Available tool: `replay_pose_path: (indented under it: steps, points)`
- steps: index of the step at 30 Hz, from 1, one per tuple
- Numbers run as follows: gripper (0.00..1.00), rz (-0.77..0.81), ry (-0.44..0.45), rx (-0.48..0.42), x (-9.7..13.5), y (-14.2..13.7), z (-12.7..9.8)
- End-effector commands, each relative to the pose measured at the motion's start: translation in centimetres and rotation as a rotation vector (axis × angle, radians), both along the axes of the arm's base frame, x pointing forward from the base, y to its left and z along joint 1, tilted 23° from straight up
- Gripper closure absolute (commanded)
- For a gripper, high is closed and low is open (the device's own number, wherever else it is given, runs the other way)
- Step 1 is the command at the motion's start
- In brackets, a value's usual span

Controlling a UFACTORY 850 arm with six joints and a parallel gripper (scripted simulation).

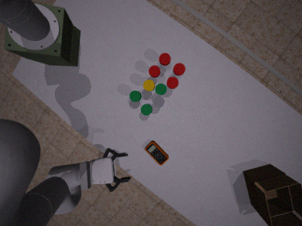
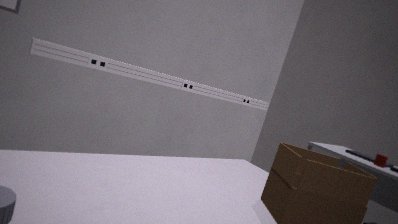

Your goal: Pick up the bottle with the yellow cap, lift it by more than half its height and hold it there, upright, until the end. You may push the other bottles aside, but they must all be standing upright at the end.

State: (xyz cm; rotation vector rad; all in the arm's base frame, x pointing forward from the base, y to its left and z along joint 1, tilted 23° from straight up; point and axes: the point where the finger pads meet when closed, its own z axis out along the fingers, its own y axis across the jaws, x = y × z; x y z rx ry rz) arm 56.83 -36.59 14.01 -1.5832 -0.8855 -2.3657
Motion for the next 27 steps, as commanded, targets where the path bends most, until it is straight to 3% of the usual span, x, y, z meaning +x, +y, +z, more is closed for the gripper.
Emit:
replay_pose_path:
  steps: [1, 17, 18, 27]
  points:
    - [0.0, 0.0, -0.002, -0.001, 0.0, -0.1, 0.1]
    - [0.0, 0.0, -0.002, -0.001, 0.0, -0.1, 0.1]
    - [0.21, 0.001, 0.0, -0.002, 0.0, 0.0, 0.1]
    - [0.21, 0.047, 0.032, -0.031, 0.7, 1.6, 0.8]
